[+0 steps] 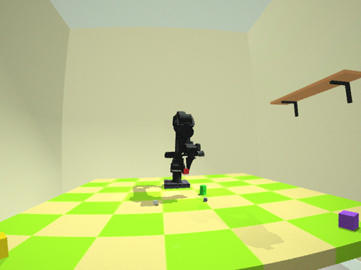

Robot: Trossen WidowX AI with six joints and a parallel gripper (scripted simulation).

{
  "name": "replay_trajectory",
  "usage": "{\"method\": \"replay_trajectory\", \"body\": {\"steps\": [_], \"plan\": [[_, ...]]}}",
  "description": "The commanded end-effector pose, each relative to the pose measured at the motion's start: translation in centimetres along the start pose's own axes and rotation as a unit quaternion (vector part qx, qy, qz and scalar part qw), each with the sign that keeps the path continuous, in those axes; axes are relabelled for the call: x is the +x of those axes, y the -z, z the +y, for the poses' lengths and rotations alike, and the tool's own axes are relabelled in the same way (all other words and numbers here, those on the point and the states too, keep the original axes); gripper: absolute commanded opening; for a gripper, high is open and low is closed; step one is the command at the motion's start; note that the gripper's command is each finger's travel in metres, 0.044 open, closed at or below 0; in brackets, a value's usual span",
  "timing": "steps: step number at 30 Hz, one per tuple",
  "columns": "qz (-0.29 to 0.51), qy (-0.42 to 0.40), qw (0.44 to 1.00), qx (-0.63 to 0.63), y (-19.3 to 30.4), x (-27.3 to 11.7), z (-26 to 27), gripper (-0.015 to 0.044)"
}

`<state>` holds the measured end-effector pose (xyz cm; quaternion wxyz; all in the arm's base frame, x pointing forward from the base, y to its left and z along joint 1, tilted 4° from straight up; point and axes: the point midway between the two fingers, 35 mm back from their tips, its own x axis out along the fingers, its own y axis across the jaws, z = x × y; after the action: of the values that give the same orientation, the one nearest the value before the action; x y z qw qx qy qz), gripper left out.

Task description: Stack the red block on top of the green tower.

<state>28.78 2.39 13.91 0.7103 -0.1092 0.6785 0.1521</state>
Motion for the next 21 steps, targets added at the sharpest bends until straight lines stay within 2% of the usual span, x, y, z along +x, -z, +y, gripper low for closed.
{"method": "replay_trajectory", "body": {"steps": [1,21], "plan": [[-0.001,0.001,1.0,0.001,0.1,-0.2,1.9,0.0],[-0.001,-0.004,1.0,0.001,1.7,-0.2,10.4,0.0]]}}
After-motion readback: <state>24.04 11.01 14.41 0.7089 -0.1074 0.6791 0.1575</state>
